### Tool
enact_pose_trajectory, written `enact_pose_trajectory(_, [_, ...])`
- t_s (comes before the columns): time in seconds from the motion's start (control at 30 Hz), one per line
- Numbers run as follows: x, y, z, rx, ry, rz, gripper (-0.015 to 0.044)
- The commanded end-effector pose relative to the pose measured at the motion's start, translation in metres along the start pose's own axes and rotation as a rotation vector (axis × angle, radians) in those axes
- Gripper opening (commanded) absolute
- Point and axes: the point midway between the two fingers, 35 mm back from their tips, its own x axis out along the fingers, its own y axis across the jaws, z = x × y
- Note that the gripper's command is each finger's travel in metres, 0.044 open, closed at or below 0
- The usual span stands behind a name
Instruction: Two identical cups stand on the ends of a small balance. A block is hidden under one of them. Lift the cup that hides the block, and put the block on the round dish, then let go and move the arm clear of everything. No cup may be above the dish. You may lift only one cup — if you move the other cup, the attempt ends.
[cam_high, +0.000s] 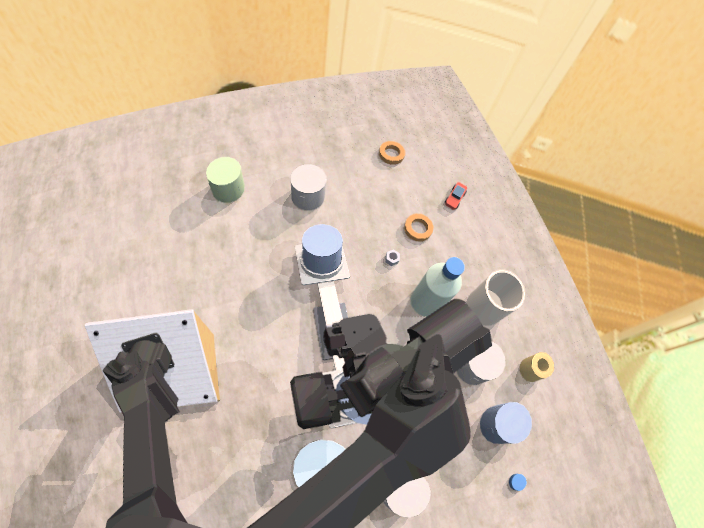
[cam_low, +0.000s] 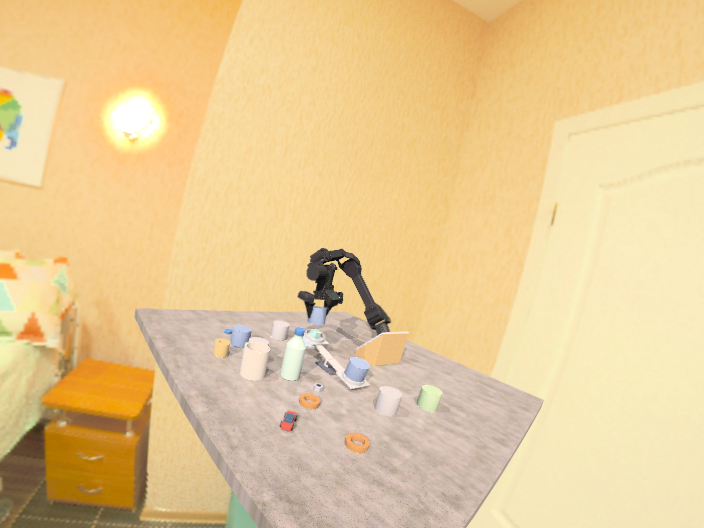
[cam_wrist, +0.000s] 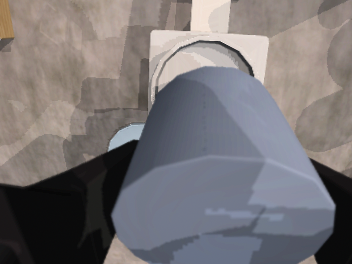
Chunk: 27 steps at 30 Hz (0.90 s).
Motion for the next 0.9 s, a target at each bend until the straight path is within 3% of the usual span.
enact_pose_trajectory(0.0, [-0.009,0.0,0.001,0.003,-0.003,-0.007,0.0])
enact_pose_trajectory(0.87, [-0.021,0.004,-0.001,0.0,0.005,0.0,0.0])
